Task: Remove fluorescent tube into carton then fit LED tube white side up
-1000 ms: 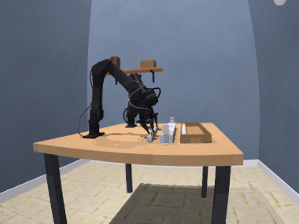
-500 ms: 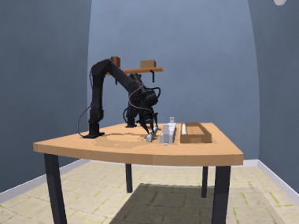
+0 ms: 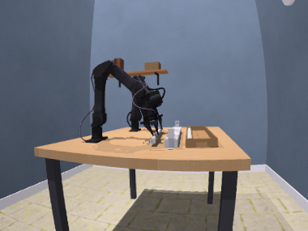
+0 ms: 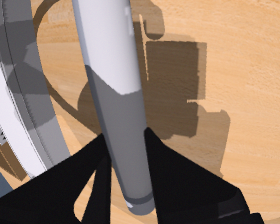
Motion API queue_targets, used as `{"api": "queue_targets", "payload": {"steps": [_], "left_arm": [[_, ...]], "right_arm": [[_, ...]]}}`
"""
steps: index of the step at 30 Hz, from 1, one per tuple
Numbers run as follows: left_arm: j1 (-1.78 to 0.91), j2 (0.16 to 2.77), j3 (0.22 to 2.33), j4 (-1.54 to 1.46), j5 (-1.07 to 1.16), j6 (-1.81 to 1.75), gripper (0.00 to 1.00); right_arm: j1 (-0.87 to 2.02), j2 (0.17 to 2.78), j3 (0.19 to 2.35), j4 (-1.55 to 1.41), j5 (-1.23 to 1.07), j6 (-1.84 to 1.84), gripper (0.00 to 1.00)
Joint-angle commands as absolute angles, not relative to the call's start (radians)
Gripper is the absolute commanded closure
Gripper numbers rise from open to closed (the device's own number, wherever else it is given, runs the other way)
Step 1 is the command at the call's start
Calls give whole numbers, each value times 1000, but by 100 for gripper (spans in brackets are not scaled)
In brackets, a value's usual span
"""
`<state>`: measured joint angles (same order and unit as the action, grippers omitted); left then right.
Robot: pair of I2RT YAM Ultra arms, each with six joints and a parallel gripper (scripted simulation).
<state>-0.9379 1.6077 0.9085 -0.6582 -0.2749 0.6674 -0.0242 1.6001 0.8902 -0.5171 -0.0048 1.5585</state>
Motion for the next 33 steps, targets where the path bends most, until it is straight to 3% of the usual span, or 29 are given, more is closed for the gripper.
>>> {"api": "queue_targets", "payload": {"steps": [1, 33], "left_arm": [[-948, 1572, 951, -712, -264, 655, 89], [-943, 1549, 972, -702, -289, 668, 89]], "right_arm": [[-34, 1555, 931, -556, 8, 1558, 89], [-21, 1552, 946, -547, -17, 1570, 89]]}}
